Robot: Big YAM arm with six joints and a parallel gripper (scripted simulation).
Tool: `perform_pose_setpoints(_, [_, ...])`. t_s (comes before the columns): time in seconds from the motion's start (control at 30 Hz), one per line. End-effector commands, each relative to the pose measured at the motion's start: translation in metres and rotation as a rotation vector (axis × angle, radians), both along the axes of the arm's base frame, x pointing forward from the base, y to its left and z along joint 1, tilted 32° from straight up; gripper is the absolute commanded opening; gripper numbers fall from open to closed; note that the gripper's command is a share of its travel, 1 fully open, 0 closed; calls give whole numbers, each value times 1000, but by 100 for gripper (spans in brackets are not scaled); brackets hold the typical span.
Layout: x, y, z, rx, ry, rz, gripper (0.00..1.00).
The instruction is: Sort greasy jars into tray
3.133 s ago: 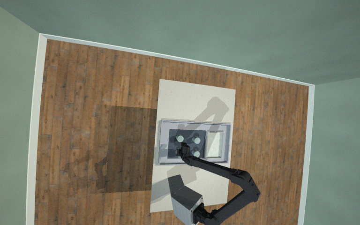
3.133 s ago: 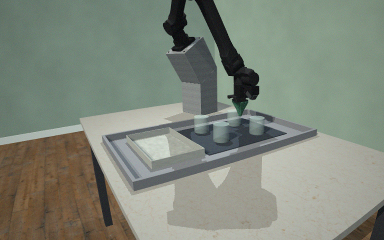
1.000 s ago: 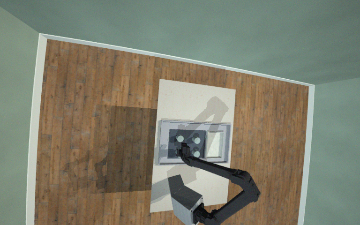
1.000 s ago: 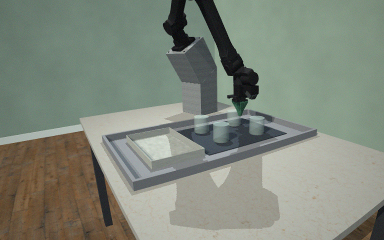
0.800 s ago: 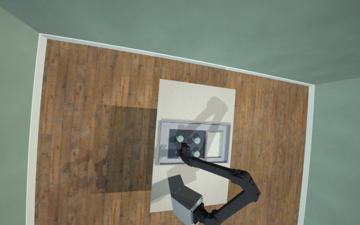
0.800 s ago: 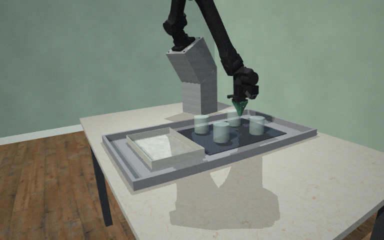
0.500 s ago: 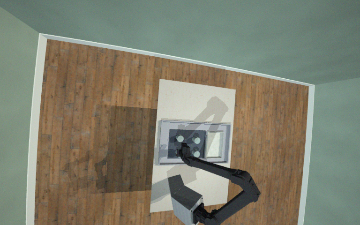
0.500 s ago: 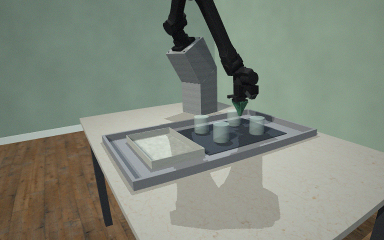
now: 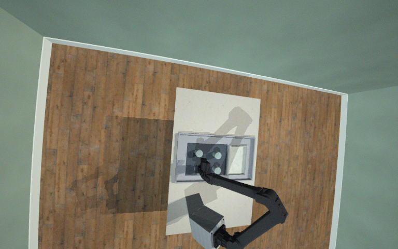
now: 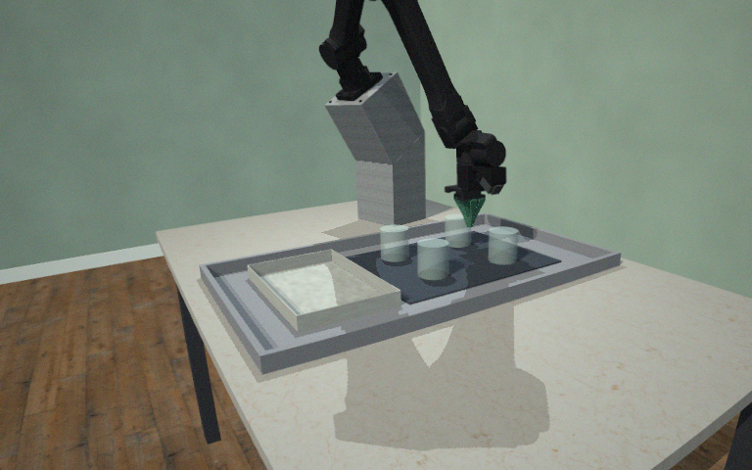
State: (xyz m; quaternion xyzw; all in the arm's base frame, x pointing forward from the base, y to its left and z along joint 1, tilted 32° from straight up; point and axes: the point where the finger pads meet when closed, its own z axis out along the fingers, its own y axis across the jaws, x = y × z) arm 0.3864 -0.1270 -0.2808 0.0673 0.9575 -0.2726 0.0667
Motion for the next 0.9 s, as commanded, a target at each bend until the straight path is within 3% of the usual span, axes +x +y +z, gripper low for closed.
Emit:
perform_pose_setpoints(0.0, [-27,-3,-5,5,48,-3,0])
perform_pose_setpoints(0.87, [-30,-2,-5,5,48,-3,0])
